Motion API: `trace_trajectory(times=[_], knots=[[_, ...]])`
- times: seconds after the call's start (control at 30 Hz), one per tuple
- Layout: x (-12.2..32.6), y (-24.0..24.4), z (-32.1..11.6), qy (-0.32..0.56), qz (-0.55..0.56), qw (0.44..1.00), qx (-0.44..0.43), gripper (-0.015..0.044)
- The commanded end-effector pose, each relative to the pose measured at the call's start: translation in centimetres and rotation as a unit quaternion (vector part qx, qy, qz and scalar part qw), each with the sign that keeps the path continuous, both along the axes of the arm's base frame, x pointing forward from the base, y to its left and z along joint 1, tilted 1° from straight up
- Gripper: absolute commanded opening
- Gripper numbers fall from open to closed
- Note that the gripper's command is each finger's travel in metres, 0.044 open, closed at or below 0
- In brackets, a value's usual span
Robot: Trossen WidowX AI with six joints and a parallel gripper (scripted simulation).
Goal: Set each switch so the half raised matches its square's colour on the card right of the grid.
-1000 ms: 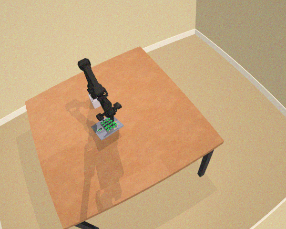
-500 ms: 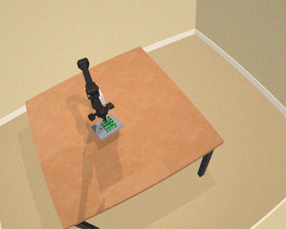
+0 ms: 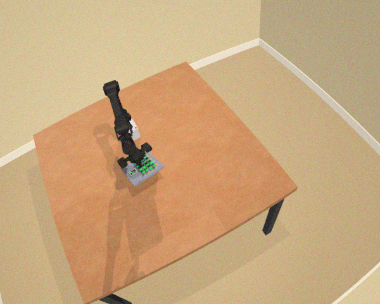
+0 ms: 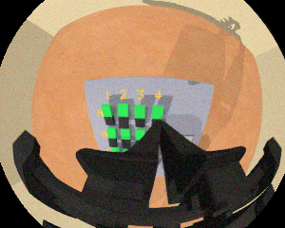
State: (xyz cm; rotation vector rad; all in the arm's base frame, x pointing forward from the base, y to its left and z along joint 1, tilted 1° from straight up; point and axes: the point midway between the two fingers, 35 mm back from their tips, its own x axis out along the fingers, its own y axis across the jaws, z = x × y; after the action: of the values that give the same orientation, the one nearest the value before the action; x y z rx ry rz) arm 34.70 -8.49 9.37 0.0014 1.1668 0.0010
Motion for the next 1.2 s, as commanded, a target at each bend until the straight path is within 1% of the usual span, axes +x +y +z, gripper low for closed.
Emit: trace_trajectory(times=[0.0, 0.67, 1.17], knots=[[0.1, 0.0, -0.4, 0.003, 0.002, 1.0, -0.001, 0.0], [1.1, 0.0, -2.6, 0.003, 0.002, 1.0, -0.001, 0.0], [1.1, 0.0, -2.6, 0.003, 0.002, 1.0, -0.001, 0.0]])
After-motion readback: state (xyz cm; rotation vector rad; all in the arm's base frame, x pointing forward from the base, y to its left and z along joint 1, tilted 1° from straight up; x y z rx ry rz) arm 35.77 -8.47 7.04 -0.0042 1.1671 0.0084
